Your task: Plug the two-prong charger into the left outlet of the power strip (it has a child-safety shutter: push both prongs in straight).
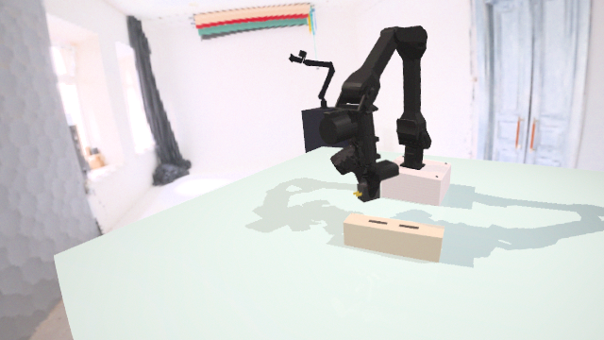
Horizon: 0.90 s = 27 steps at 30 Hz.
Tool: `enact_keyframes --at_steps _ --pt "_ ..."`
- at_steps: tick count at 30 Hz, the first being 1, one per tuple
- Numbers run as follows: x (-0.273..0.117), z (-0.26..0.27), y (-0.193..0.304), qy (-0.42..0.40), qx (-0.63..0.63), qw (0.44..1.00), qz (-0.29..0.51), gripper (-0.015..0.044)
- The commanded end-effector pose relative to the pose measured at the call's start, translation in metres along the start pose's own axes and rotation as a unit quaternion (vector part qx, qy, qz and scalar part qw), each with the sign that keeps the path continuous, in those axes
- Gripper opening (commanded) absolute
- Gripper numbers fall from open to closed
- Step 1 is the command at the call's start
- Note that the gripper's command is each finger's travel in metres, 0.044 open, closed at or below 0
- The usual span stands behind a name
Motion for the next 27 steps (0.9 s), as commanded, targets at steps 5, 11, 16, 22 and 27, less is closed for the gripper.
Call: enact_keyframes --at_steps 5,11,16,22,27 --pt "-0.001 0.009 0.003 -0.001 -0.024 1.000 -0.001 0.0000" --pt "0.003 0.019 0.006 0.001 -0.050 0.999 -0.002 0.0000" --pt "0.007 0.027 0.009 0.002 -0.072 0.997 -0.002 0.0000" --pt "0.011 0.036 0.013 0.004 -0.097 0.995 -0.002 0.0000" --pt "0.014 0.043 0.016 0.006 -0.119 0.993 -0.002 0.0000"
Point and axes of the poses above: the point midway between the two fingers, 35 mm back from their tips, its own x axis out along the fingers, its own z axis across the jaws, y = z × x, the point moved 5 cm from there along -x, back along the fingers, and after that the axes turned 7 degrees about -x, right-handed, at the moved point
